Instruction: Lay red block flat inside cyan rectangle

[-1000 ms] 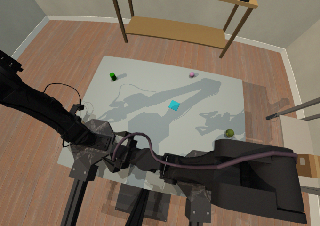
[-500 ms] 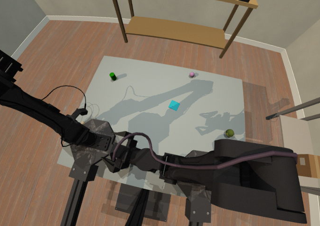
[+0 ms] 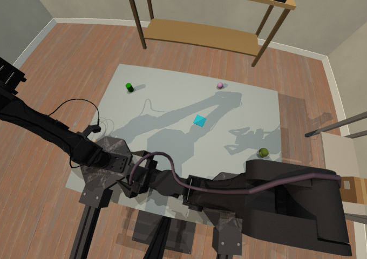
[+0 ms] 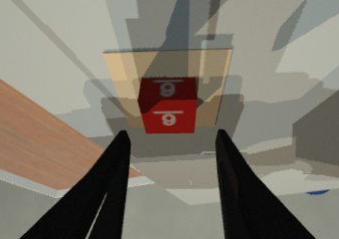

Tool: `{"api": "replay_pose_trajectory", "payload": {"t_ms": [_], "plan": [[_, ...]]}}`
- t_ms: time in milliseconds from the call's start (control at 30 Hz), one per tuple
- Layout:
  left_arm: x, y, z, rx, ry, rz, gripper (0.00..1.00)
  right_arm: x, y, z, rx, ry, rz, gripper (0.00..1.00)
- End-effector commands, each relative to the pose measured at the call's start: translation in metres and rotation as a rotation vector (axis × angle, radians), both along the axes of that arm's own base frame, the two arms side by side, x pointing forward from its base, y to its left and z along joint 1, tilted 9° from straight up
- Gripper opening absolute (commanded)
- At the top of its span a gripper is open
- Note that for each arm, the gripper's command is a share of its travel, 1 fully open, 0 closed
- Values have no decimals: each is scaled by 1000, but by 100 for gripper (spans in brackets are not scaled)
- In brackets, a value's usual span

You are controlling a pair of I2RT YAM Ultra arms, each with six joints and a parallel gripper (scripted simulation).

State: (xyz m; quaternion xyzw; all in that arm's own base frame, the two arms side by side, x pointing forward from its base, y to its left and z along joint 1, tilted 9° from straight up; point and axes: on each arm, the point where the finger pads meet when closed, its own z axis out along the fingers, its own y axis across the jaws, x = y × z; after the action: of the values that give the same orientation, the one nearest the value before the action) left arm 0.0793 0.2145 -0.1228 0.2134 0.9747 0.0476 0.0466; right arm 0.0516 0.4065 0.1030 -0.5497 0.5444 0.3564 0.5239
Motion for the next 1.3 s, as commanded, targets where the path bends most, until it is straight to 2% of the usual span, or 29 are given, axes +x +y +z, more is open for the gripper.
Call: {"api": "replay_pose_trajectory", "payload": {"t_ms": [0, 667, 700, 767, 800, 867, 900, 1100, 1267], "plan": [[10, 10, -2, 17, -25, -10, 55, 1, 2, 9, 34, -4, -1, 100], [14, 12, -25, 17, -26, -10, 55, 1, 2, 9, 34, -4, -1, 100], [14, 12, -25, 17, -26, -10, 47, 1, 2, 9, 34, -4, -1, 100], [14, 12, -25, 17, -26, -11, 47, 1, 2, 9, 34, -4, -1, 100], [14, 11, -25, 12, -24, -11, 43, 1, 2, 9, 34, -4, -1, 100], [10, 6, -26, 2, -20, -11, 43, 1, 2, 9, 34, -4, -1, 100], [10, 4, -26, -4, -18, -11, 39, 1, 2, 9, 34, -4, -1, 100], [8, 6, -26, 3, -20, -11, 36, 1, 2, 9, 34, -4, -1, 100], [7, 5, -27, 1, -19, -8, 29, 1, 2, 9, 34, -4, -1, 100]]}}
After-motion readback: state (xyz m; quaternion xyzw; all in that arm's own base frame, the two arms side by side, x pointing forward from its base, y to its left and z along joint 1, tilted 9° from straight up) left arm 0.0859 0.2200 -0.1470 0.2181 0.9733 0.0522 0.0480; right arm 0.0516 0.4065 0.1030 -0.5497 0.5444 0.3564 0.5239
